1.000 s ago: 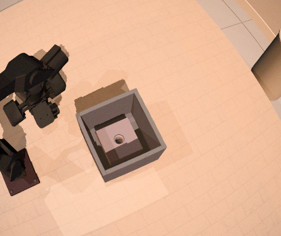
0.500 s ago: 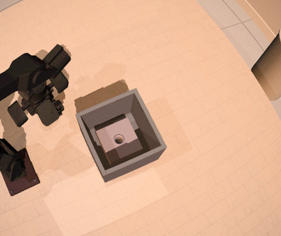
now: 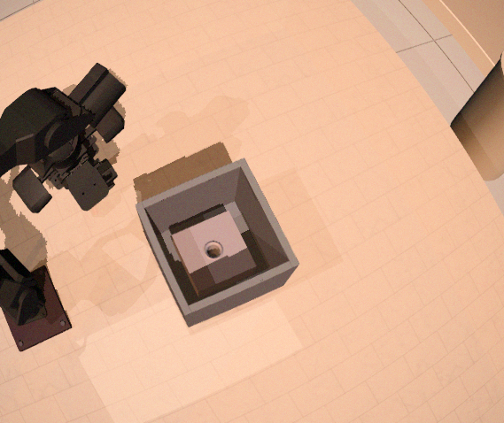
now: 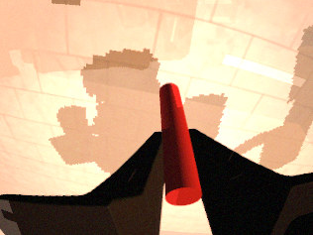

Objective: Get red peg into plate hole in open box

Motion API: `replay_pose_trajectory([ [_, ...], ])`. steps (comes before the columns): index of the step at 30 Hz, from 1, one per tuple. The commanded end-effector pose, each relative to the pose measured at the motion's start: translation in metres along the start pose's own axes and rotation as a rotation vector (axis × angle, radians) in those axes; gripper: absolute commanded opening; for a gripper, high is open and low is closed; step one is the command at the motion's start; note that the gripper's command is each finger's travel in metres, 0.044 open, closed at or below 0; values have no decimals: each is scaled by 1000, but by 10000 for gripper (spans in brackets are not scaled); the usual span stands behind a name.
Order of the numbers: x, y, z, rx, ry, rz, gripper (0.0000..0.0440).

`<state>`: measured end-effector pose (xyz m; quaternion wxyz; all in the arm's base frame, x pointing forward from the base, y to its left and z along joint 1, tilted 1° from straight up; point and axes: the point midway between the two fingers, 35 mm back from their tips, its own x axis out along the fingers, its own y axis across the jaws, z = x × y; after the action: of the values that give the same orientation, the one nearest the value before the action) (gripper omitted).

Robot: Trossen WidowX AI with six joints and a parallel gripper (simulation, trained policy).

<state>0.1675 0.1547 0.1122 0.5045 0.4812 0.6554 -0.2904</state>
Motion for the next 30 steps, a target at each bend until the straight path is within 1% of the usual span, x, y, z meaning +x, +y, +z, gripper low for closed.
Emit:
replay_pose_trajectory([
  [1, -19, 6, -5, -31, 19, 57, 0],
  [10, -66, 16, -1, -90, -16, 182, 0],
  [19, -114, 25, 18, -101, -116, 295, 0],
  [24, -135, 29, 34, -82, -186, 330, 0],
  [30, -150, 30, 57, -40, -260, 335, 0],
])
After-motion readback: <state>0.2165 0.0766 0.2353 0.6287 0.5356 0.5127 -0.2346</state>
